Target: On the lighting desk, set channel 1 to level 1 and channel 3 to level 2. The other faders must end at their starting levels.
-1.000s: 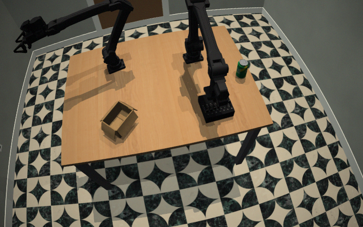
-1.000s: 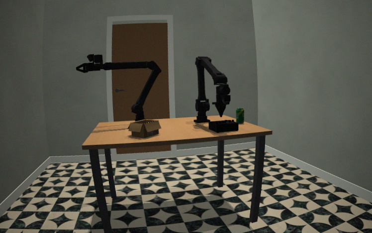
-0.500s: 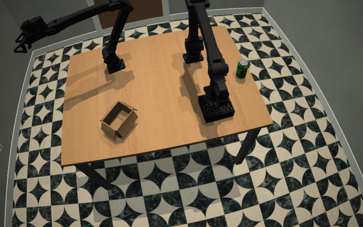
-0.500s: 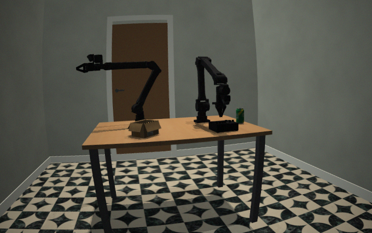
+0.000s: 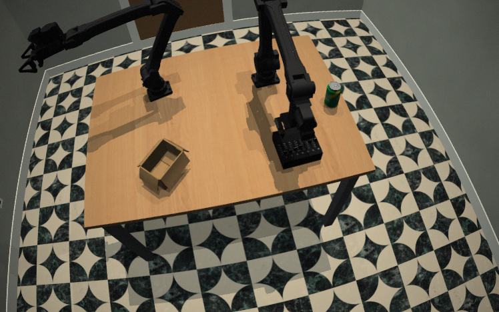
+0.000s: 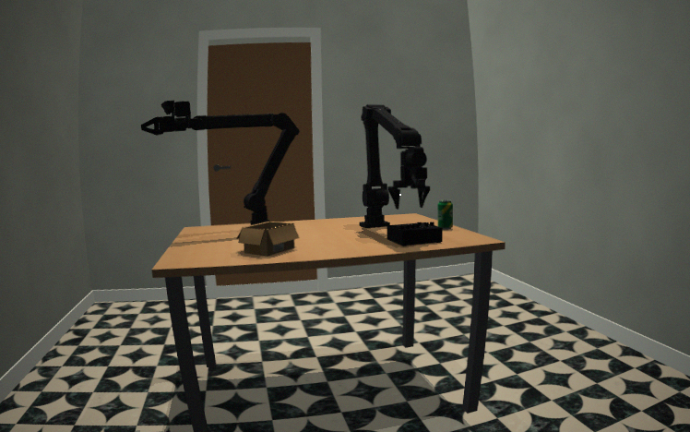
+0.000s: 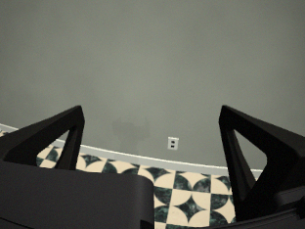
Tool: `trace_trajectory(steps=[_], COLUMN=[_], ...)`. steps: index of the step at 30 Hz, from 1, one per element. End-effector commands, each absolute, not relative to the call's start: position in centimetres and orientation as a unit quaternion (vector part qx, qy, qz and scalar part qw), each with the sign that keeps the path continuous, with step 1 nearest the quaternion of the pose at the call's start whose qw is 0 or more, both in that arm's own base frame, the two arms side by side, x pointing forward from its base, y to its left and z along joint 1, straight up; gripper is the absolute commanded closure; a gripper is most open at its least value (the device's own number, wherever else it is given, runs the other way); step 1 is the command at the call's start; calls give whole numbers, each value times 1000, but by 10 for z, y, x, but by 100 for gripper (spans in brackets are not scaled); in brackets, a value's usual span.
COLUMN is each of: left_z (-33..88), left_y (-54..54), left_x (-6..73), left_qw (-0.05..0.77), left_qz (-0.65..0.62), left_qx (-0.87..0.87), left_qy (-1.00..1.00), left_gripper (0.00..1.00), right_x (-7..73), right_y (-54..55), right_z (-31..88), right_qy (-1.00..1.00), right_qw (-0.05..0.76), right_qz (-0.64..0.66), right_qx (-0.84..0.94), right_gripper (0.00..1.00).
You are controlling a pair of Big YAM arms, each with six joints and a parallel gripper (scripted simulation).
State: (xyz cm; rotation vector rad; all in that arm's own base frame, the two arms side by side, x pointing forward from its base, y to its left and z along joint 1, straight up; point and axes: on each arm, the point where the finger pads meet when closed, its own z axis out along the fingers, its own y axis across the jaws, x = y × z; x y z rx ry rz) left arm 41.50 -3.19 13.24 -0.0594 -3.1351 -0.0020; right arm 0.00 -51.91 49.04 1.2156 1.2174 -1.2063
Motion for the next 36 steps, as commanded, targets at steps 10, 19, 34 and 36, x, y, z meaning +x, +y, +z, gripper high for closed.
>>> trace_trajectory(steps=[10,19,34,36], left_z=[215,215,215,215], left_y=[-32,-31,-31,-31], left_x=[433,427,427,427], left_qw=[-21,-18,-18,-18], left_qz=[2,1,1,1], left_qx=[-19,-19,-19,-19], left_qy=[-1000,-1000,-1000,-1000], left_gripper=[0,0,0,0], right_x=[-3,-3,-3,-3], right_y=[-519,-519,-519,-519], right_z=[515,515,515,515], right_qy=[485,485,485,485], right_qw=[513,513,513,513], right_qz=[-511,-511,-511,-511], right_qx=[490,490,490,490], right_gripper=[0,0,0,0])
